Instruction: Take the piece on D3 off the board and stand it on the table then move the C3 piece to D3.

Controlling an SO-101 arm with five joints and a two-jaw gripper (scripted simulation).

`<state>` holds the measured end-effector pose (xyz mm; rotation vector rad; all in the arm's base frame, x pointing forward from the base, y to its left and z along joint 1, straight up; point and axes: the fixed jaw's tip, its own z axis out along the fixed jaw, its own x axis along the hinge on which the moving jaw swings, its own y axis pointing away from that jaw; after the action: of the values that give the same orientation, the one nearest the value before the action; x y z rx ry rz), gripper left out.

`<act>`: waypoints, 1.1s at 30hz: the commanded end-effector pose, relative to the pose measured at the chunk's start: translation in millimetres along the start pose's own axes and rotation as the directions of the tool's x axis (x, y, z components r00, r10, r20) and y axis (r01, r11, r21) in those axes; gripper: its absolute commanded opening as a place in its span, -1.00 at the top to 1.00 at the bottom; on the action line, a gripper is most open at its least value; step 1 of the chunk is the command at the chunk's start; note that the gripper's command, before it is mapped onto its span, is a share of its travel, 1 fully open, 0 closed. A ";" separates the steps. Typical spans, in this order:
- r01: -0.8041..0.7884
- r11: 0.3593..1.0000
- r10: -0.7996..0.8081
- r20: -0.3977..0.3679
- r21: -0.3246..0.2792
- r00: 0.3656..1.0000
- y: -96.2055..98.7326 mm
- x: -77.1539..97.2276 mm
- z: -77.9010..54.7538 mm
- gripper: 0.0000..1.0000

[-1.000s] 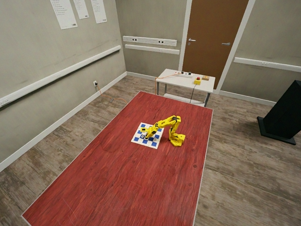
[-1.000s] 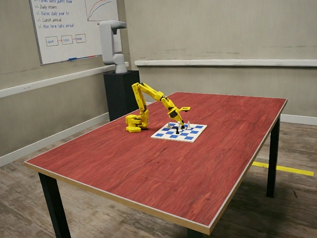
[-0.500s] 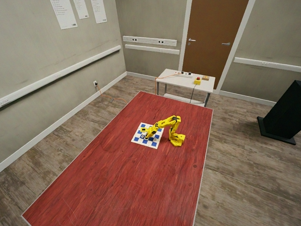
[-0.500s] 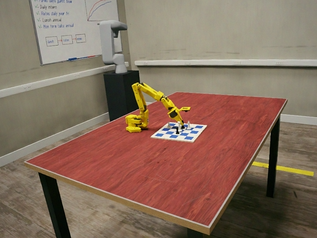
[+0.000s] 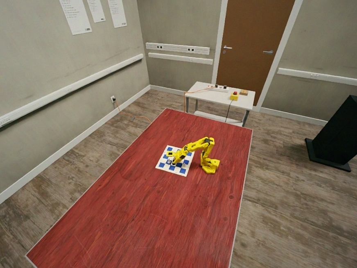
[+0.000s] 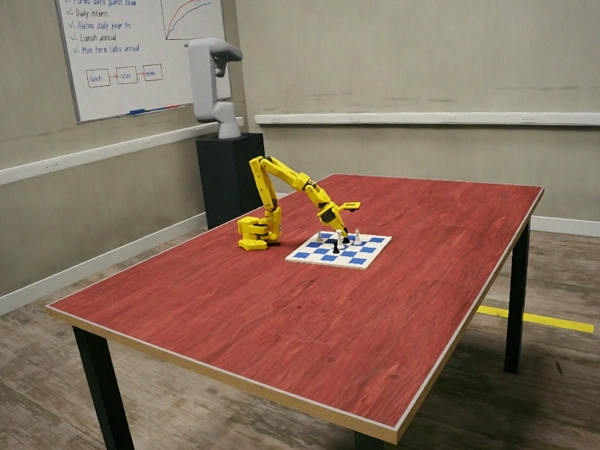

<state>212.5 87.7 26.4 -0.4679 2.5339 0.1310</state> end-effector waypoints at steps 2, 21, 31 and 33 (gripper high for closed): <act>-0.007 1.000 0.008 -0.024 0.005 1.000 -2.5 3.6 -2.2 1.00; -0.007 1.000 0.008 -0.023 0.008 1.000 -3.7 -14.8 -32.1 1.00; -0.007 1.000 0.008 -0.023 0.008 1.000 -3.8 -22.6 -44.7 1.00; -0.007 1.000 0.008 -0.023 0.008 1.000 -3.8 -23.9 -46.7 1.00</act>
<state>207.1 83.8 69.6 -0.4654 2.5765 0.1196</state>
